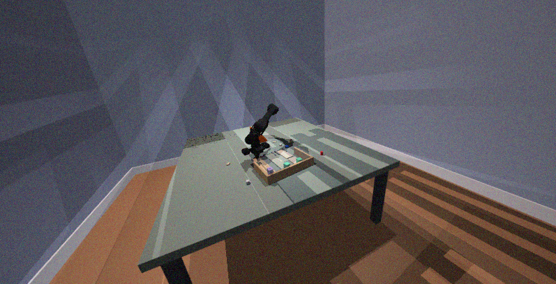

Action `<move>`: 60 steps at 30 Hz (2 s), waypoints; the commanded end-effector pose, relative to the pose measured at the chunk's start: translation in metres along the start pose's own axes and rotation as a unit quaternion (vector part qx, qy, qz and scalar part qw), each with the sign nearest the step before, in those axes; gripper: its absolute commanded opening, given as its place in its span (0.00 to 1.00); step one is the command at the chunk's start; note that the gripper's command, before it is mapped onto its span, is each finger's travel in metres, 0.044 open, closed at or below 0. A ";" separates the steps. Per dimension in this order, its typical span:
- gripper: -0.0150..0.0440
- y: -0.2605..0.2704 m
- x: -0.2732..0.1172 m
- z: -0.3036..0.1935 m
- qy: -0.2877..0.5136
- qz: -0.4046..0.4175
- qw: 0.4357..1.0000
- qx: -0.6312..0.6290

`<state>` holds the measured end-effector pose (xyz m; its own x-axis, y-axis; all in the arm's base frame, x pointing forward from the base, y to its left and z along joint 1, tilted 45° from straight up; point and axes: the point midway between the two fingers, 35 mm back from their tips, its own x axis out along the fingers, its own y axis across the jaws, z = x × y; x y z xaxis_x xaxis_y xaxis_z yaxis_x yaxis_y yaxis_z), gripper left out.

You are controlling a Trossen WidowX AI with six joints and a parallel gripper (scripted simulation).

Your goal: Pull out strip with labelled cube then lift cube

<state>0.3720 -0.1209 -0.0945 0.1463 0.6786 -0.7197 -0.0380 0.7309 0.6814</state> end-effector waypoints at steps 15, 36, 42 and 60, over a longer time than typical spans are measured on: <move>0.25 0.000 0.007 -0.032 0.010 0.002 1.000 0.001; 0.25 -0.001 0.007 -0.065 0.011 0.002 1.000 0.002; 0.25 -0.001 0.007 -0.073 0.011 0.002 1.000 0.002; 0.25 -0.001 0.006 -0.101 0.011 0.001 1.000 0.002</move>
<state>0.2842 -0.1164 -0.1070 0.1538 0.6766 -0.7201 -0.0409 0.7326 0.6795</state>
